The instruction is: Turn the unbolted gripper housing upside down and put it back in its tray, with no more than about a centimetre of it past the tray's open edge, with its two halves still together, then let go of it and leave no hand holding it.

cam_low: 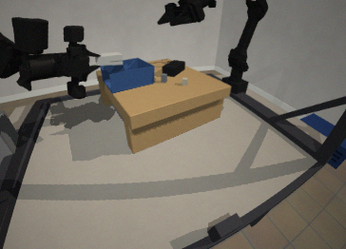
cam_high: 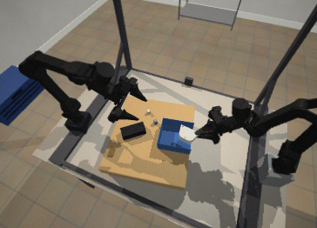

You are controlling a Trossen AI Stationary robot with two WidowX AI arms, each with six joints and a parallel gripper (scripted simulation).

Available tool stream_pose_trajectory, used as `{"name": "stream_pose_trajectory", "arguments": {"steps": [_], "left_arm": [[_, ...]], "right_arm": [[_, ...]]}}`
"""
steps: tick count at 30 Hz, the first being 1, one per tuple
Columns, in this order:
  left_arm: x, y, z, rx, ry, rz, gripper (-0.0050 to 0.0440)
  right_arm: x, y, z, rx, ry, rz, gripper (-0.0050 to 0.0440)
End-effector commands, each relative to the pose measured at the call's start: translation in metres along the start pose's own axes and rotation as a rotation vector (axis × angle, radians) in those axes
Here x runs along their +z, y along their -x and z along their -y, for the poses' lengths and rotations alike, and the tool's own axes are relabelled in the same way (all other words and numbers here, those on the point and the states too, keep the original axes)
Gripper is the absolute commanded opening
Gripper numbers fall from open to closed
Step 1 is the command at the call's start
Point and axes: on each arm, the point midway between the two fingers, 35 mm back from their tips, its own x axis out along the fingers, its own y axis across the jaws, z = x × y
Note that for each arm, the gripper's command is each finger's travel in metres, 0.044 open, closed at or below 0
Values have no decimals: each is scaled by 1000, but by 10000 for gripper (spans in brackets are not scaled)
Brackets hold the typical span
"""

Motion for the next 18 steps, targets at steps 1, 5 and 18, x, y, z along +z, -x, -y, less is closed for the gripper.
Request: {"name": "stream_pose_trajectory", "arguments": {"steps": [1, 5, 18], "left_arm": [[2, 0, -11, 20, 24, 4, 118], [2, 0, -11, 20, 24, 4, 118], [-1, 9, -10, 19, 24, 5, 118]], "right_arm": [[8, 7, 1, -4, 3, 26, 436], [8, 7, 1, -4, 3, 26, 436], [8, 7, 1, -4, 3, 26, 436]]}}
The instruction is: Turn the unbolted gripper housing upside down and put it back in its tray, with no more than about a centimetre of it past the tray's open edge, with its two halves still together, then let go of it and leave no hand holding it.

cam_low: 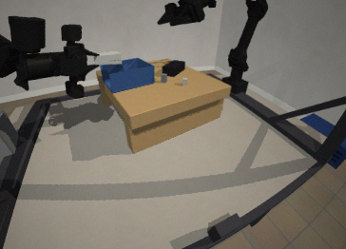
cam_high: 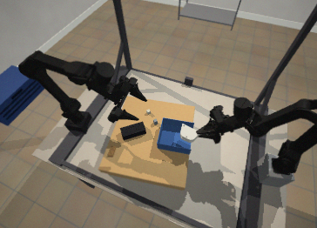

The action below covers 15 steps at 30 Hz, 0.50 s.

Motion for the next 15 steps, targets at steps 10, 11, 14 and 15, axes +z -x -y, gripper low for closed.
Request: {"name": "stream_pose_trajectory", "arguments": {"steps": [10, 11, 14, 15], "left_arm": [[-5, 13, -6, 14, 20, -1, 118], [-5, 14, -5, 14, 20, -1, 118], [-6, 15, -5, 14, 20, -1, 118], [-6, 16, -5, 14, 20, 0, 118]], "right_arm": [[8, 7, 1, -4, 3, 26, 436], [8, 7, 1, -4, 3, 26, 436], [8, 7, 1, -4, 3, 26, 436], [8, 7, 1, -4, 3, 26, 436]]}}
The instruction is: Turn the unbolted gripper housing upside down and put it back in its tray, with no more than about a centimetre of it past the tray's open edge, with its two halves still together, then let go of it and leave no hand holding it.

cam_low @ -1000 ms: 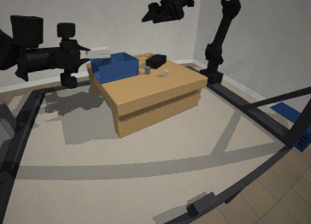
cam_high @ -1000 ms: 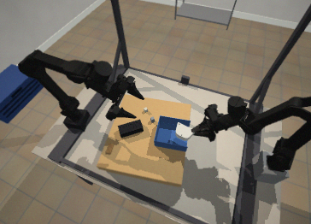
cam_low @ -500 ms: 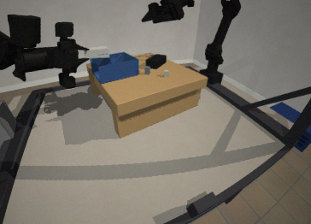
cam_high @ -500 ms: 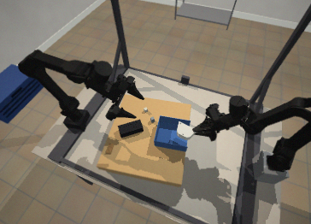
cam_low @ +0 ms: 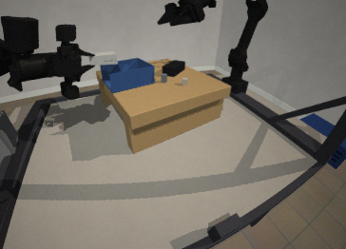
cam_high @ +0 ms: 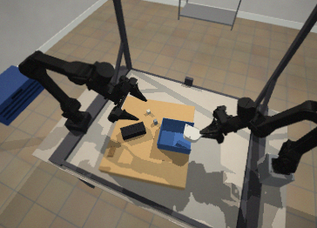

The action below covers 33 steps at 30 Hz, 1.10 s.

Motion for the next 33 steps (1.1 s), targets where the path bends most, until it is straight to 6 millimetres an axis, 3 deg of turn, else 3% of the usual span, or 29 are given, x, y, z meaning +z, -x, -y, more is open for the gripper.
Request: {"name": "stream_pose_trajectory", "arguments": {"steps": [1, 33], "left_arm": [[-2, 4, -6, 13, 18, -2, 118], [-14, 29, 0, 12, 16, 1, 118]], "right_arm": [[8, 7, 1, -4, 3, 26, 436], [8, 7, 1, -4, 3, 26, 436]]}}
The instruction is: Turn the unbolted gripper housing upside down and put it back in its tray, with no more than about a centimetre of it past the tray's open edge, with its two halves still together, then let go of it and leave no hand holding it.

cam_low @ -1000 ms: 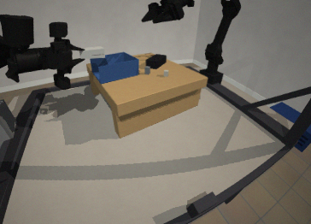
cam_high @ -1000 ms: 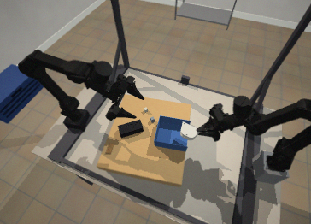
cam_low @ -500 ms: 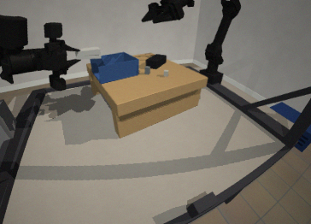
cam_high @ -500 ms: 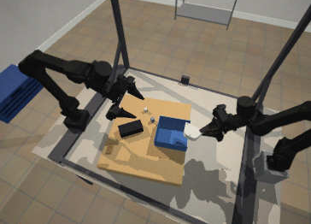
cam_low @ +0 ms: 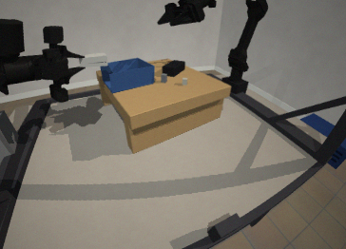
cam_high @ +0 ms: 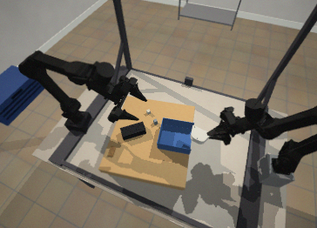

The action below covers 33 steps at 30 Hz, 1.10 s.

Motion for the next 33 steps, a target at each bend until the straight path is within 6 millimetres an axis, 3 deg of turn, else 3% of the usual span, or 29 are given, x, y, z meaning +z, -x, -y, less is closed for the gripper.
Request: {"name": "stream_pose_trajectory", "arguments": {"steps": [1, 33], "left_arm": [[-2, 4, -4, 11, 17, -2, 118], [-5, 8, -2, 5, 14, -2, 118]], "right_arm": [[8, 7, 1, -4, 3, 26, 436], [8, 7, 1, -4, 3, 26, 436]]}}
